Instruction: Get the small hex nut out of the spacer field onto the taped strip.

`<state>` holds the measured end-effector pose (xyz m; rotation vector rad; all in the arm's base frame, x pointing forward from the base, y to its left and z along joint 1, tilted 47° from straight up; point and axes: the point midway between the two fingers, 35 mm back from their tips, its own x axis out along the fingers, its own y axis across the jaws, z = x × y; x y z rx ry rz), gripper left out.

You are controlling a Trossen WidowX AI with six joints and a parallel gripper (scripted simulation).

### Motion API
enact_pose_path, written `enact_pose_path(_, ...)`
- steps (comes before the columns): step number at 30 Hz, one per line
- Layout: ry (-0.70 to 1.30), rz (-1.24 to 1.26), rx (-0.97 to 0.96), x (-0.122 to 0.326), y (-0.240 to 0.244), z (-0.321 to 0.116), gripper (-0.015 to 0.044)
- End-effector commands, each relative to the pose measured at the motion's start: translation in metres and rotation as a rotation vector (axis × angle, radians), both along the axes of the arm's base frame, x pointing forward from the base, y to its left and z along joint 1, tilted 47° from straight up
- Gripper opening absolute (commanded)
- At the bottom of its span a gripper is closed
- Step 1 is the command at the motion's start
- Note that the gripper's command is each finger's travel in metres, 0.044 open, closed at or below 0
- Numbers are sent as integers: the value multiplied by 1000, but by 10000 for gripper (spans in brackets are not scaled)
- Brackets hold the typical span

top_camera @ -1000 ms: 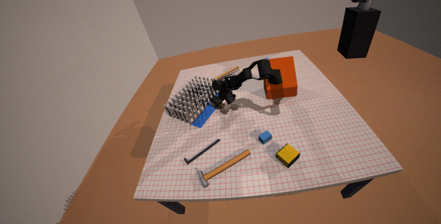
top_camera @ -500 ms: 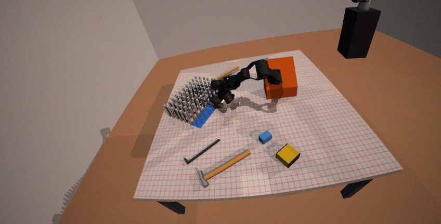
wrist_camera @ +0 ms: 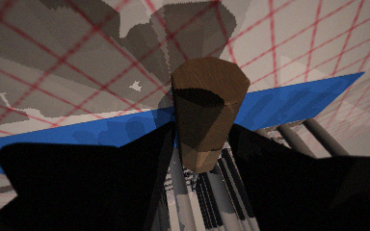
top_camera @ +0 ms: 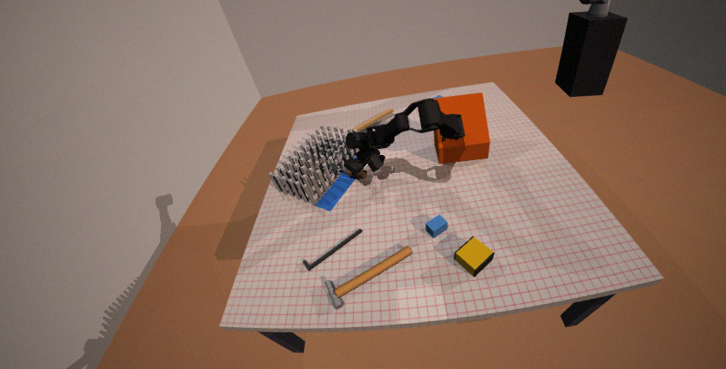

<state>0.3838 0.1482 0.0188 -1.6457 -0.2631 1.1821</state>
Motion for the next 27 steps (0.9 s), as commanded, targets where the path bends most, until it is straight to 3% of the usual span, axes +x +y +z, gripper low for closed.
enact_pose_path(1,-3,-5,-1,1,3,-2,0)
enact_pose_path(27,0,-8,-1,-6,11,-8,0)
